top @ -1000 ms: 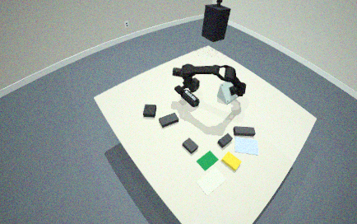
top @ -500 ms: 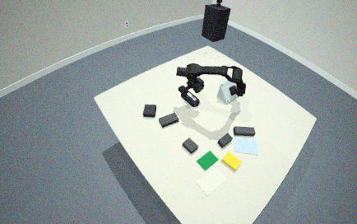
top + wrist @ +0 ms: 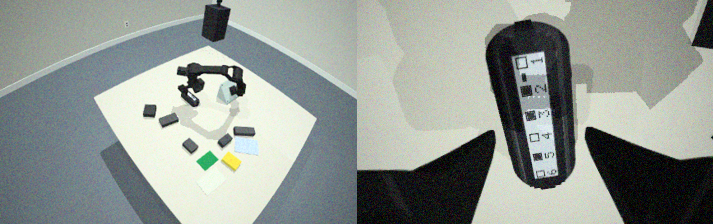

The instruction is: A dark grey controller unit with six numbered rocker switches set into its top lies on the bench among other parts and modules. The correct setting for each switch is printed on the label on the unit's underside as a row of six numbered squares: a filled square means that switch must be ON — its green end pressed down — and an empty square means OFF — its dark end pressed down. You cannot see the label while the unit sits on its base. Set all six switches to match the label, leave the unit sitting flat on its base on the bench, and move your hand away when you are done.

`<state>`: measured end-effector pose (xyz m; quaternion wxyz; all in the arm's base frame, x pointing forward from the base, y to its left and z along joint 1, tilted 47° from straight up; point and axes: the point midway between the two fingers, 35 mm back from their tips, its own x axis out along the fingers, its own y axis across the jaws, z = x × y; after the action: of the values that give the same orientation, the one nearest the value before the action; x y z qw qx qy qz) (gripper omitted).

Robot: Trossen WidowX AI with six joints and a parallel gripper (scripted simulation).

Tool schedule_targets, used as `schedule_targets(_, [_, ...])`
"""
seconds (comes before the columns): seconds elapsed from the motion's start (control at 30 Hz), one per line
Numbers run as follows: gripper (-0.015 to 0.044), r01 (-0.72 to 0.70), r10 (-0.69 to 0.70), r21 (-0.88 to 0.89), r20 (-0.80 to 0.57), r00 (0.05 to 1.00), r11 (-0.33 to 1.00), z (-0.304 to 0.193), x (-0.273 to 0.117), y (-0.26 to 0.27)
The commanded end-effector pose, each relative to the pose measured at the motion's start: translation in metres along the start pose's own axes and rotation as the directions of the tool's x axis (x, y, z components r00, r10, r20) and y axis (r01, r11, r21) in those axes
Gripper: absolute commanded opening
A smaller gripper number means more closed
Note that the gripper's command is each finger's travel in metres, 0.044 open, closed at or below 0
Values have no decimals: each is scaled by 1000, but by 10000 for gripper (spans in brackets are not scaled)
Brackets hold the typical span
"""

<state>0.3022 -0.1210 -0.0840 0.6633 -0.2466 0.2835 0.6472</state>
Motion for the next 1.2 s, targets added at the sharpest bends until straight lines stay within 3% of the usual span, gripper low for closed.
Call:
schedule_targets(0.0, [256, 38, -41, 157, 15, 999, 987, -2, -5, 4])
schedule_targets(0.33, [0, 98, -180, 677, 52, 982, 729, -6, -18, 17])
schedule_targets(0.53, [0, 61, -262, 888, 69, 963, 456, -8, -25, 25])
schedule_targets(0.73, [0, -21, -334, 984, 80, 939, 179, -9, -32, 33])
schedule_targets(1.17, [0, -24, -336, 985, 81, 938, 170, -9, -32, 33])
